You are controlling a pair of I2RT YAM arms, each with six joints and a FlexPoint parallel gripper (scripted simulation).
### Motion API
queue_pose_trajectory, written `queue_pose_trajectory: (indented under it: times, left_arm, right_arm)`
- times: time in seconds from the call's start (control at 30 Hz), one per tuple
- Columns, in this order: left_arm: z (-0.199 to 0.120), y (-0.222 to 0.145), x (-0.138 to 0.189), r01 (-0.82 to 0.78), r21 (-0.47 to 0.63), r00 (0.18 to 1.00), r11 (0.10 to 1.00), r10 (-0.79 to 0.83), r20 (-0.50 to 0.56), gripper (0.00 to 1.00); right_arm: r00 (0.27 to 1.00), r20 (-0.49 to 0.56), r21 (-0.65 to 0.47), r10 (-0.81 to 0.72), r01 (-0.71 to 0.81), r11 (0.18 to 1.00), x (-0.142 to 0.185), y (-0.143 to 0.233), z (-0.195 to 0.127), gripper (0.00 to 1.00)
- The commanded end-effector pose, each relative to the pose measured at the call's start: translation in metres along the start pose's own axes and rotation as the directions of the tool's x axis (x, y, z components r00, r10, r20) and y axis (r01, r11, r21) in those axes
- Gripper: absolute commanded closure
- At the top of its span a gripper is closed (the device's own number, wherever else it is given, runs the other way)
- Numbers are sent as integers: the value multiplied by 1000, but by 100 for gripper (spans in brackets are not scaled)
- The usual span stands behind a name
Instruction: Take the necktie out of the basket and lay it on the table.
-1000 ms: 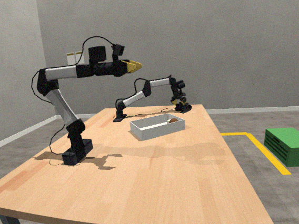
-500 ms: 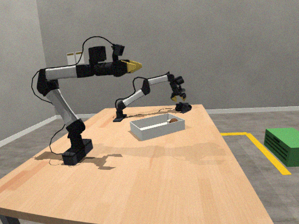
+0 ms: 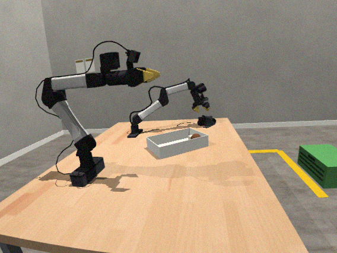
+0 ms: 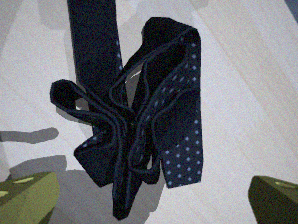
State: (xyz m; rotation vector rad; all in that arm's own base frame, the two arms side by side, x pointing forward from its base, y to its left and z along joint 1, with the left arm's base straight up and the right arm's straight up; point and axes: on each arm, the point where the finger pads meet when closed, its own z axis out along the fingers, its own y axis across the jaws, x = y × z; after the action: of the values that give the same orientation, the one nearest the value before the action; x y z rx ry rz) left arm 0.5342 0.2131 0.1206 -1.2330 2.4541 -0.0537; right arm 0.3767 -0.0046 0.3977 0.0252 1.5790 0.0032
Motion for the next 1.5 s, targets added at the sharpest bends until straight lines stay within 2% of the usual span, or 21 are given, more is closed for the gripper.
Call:
queue_pose_trajectory:
  times: [0.0,0.5,0.77,0.83,1.33,1.4,1.47]
  left_arm:
    - [-46,-14,-22,-34,-168,964,985,-13,-267,0]
    - [-67,-18,-8,-85,-146,969,986,47,-243,0]
    - [-93,-22,8,-137,-74,984,988,127,-126,0]
    - [-93,-22,8,-137,-74,984,988,127,-126,0]
    - [-158,-34,49,-299,75,940,951,281,193,0]
    - [-158,-34,49,-299,75,940,951,281,193,0]
    - [-167,-36,56,-327,92,924,941,298,240,0]
  right_arm:
    - [1000,0,0,0,0,1000,0,0,0,0]
    - [1000,0,0,0,0,1000,0,0,0,0]
    - [1000,0,0,0,0,1000,0,0,0,0]
    - [1000,0,0,0,0,1000,0,0,0,0]
    - [1000,0,0,0,0,1000,0,0,0,0]
    - [1000,0,0,0,0,1000,0,0,0,0]
    - [1000,0,0,0,0,1000,0,0,0,0]
